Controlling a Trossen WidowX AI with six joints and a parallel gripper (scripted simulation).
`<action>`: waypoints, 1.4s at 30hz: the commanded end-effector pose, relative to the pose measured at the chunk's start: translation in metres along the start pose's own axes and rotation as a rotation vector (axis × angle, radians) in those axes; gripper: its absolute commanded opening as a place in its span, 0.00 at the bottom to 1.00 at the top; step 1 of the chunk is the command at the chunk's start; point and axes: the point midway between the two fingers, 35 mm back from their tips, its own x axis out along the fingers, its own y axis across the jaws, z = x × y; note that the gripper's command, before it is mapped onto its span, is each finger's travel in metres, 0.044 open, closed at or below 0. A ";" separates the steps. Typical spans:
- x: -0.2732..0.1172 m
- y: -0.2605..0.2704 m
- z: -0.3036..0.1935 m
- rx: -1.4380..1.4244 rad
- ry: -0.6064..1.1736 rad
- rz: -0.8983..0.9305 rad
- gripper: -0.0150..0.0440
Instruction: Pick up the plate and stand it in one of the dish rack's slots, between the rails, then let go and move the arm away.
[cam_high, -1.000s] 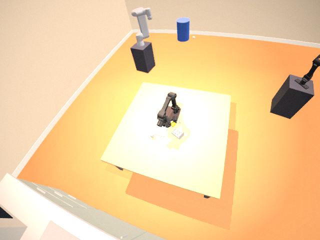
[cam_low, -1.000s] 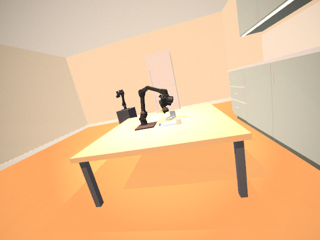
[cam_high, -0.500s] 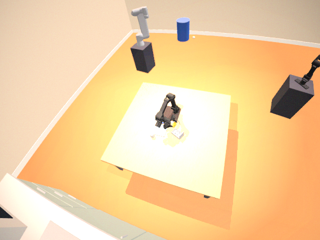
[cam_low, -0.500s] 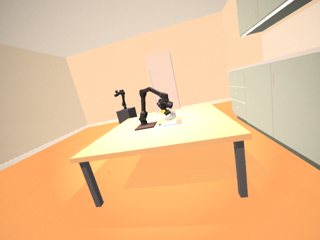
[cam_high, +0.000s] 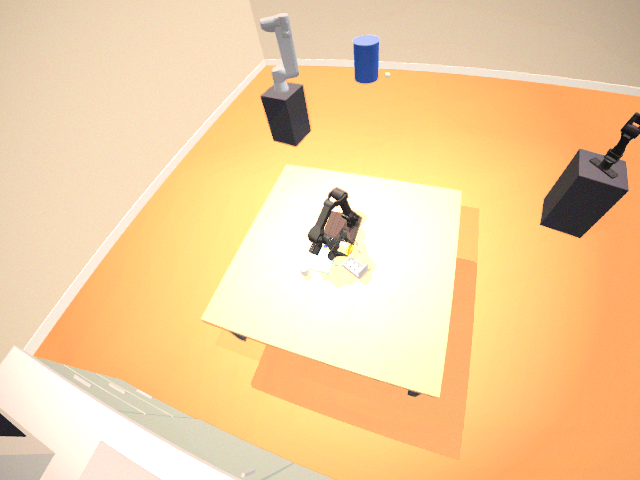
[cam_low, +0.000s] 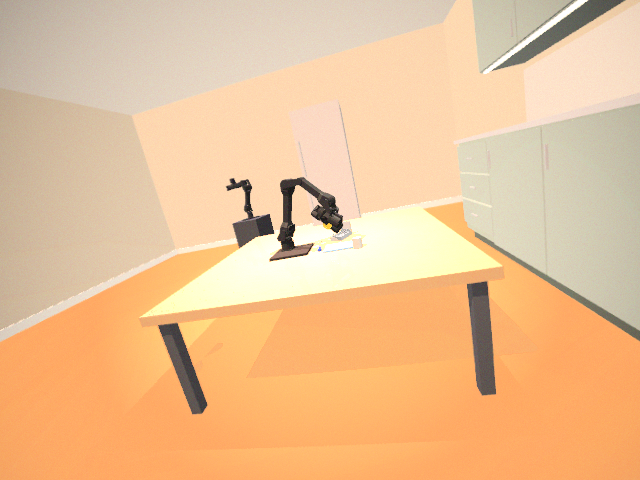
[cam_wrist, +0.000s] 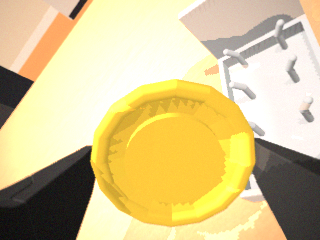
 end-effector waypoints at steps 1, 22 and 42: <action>0.000 -0.002 -0.001 -0.073 -0.075 0.006 0.25; -0.008 -0.016 -0.007 -0.455 -0.423 -0.131 0.25; -0.018 -0.024 -0.009 -0.629 -0.571 -0.297 0.25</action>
